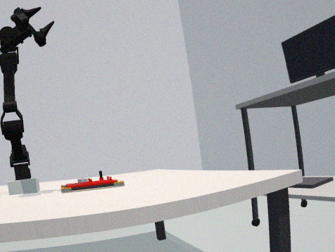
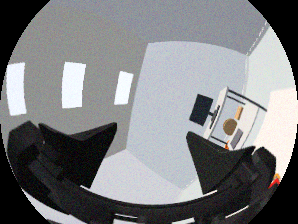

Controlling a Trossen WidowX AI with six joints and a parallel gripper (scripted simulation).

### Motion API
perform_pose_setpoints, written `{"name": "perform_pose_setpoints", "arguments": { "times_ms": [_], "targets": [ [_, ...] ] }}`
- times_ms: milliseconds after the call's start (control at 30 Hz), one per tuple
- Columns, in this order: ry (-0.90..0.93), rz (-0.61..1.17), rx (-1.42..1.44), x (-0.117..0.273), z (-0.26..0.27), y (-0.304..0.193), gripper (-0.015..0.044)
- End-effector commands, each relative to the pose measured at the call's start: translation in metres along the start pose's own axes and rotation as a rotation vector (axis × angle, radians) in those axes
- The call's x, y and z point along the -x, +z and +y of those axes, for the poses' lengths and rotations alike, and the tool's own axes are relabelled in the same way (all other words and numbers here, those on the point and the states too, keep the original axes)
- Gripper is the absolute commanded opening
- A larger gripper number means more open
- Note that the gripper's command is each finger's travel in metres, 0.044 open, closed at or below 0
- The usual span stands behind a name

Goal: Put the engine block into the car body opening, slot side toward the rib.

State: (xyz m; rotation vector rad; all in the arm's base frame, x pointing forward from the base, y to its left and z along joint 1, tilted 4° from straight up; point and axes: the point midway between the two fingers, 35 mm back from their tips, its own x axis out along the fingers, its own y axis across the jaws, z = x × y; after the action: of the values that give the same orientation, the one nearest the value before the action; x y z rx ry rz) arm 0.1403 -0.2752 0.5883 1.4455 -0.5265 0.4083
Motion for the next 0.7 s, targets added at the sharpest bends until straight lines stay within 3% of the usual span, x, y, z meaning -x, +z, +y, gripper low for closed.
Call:
{"name": "perform_pose_setpoints", "arguments": {
  "times_ms": [0, 667],
  "targets": [
    [0.044, -0.013, 0.048, 0.003, 0.016, -0.007, 0.044],
    [0.175, 0.153, 0.244, 0.015, 0.081, -0.139, 0.044]
  ]
}}
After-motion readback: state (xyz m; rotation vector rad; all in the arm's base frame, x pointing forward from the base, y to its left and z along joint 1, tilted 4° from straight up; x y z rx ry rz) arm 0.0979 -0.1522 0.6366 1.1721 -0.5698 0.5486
